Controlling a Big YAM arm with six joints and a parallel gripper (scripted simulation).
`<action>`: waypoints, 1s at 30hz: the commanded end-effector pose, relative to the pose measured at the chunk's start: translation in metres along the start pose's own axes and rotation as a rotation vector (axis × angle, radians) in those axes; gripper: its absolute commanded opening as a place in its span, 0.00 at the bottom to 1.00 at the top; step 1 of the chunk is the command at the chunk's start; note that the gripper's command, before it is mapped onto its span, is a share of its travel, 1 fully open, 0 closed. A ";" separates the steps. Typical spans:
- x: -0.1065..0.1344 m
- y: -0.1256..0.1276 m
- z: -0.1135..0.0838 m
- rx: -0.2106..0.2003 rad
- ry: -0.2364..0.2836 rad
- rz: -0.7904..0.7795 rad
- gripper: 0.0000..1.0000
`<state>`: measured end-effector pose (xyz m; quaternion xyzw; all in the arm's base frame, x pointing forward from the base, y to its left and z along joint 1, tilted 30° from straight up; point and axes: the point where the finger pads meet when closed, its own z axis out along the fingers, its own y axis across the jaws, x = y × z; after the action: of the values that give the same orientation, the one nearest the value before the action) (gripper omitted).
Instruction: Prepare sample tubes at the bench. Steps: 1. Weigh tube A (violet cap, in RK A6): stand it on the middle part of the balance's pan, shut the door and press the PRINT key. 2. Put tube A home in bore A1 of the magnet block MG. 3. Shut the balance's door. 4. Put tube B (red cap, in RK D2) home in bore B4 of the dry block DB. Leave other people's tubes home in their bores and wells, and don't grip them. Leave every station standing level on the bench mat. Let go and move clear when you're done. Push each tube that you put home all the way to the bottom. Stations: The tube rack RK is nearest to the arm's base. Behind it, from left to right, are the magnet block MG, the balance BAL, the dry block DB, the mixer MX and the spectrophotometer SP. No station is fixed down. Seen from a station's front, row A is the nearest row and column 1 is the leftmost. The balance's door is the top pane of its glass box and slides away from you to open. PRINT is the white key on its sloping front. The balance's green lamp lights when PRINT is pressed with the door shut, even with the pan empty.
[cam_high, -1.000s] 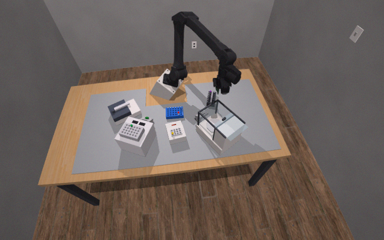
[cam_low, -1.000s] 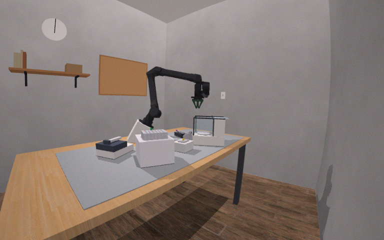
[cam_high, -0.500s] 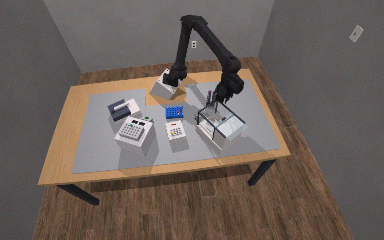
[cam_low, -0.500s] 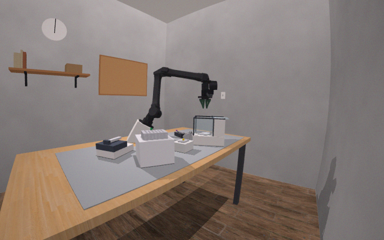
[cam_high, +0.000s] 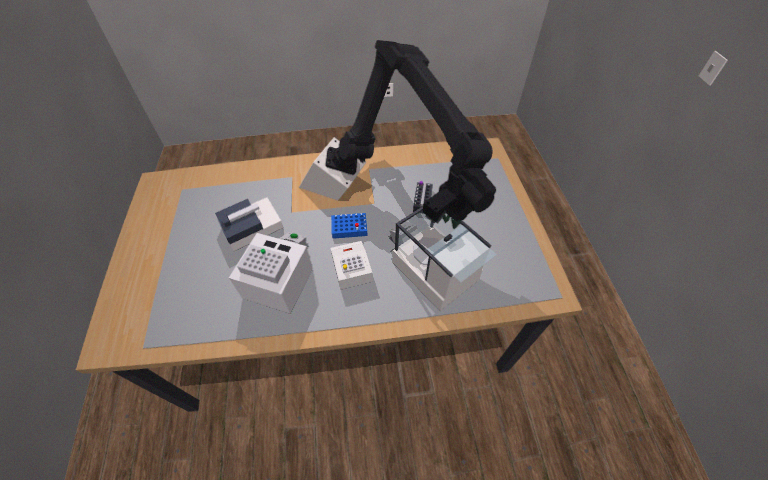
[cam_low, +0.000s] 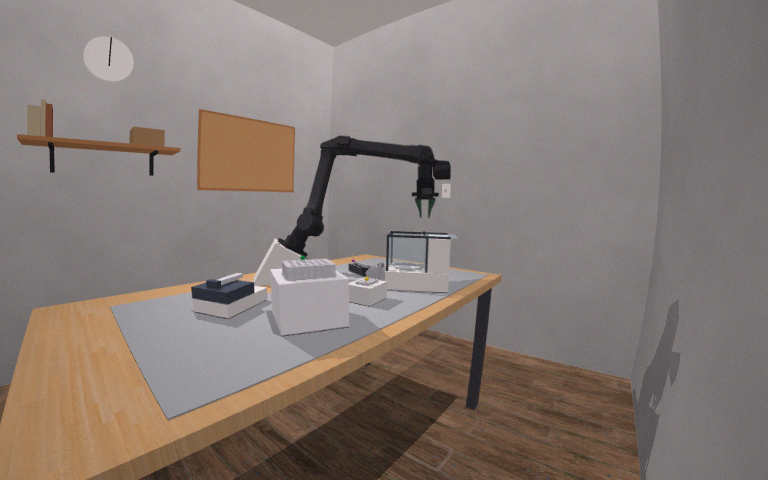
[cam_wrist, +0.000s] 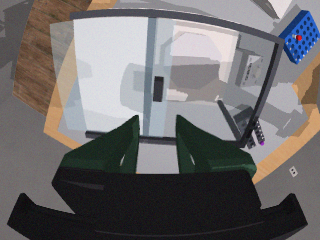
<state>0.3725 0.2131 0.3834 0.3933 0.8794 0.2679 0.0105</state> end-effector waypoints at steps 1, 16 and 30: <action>0.003 0.018 -0.011 -0.009 -0.001 0.072 0.30; 0.005 0.005 -0.007 0.006 0.003 0.076 0.30; 0.005 0.005 -0.007 0.006 0.003 0.074 0.30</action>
<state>0.3755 0.2144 0.3830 0.4251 0.8659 0.2637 -0.0029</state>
